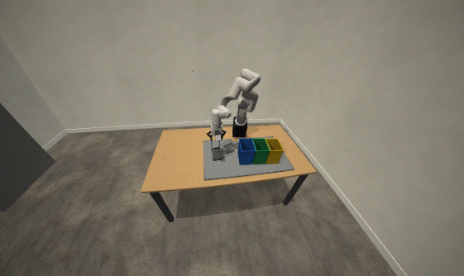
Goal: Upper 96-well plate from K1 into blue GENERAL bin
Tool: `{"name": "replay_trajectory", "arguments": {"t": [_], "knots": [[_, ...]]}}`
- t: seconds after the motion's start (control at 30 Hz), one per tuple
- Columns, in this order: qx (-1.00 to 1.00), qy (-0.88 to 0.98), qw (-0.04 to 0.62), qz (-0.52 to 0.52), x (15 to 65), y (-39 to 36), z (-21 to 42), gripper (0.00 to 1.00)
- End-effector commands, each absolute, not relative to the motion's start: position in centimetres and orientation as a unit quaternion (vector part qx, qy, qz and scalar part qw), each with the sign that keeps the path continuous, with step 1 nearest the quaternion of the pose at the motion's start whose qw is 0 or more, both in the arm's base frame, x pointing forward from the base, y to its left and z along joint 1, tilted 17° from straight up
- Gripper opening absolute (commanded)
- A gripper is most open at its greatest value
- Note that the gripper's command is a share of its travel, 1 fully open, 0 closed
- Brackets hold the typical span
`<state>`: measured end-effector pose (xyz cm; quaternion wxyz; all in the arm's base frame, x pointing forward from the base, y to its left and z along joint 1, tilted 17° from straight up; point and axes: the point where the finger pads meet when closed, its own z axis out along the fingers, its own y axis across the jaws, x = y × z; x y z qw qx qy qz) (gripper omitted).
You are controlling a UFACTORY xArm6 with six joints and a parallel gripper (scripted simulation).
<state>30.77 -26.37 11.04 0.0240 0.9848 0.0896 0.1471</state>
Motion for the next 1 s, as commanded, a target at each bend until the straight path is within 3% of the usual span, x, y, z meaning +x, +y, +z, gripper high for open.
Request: {"name": "replay_trajectory", "arguments": {"t": [0.0, 0.97], "knots": [[0.985, 0.09, 0.025, 0.149, 31.2, -26.5, 10.2, 1.0], [0.985, 0.09, 0.025, 0.149, 32.4, -26.6, 6.2, 1.0]]}}
